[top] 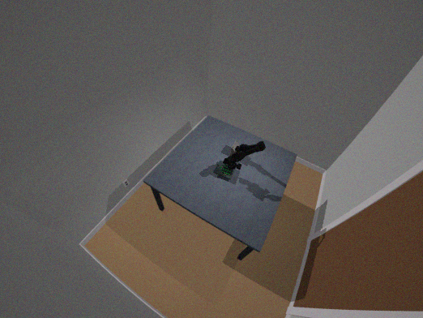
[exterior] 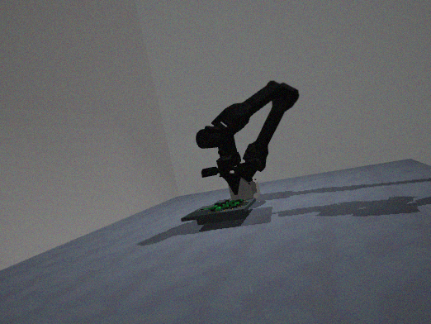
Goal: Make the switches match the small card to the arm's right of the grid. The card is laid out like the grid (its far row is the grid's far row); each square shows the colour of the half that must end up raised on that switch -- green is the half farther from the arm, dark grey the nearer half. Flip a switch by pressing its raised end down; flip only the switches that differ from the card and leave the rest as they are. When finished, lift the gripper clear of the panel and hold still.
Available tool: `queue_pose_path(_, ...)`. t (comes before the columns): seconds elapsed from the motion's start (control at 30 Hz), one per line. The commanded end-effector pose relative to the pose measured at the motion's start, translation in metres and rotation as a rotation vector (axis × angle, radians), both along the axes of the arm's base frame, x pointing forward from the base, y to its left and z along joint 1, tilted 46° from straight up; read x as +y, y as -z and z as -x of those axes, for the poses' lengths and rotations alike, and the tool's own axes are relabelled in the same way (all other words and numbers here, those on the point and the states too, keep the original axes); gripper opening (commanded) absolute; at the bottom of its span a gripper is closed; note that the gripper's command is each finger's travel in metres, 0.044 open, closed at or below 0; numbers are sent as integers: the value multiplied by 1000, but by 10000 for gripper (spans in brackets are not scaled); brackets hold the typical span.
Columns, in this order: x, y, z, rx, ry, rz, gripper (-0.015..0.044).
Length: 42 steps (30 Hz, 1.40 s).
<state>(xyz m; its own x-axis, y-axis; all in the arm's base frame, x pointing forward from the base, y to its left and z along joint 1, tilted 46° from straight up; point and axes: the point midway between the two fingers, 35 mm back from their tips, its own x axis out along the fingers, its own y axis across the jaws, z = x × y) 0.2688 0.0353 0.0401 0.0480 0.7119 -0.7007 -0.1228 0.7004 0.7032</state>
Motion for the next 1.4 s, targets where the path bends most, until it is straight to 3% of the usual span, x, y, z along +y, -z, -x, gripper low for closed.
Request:
queue_pose_path(0.0,4,3,2,5,4,-6,0)
queue_pose_path(1.37,13,12,1,5,4,-6,0)
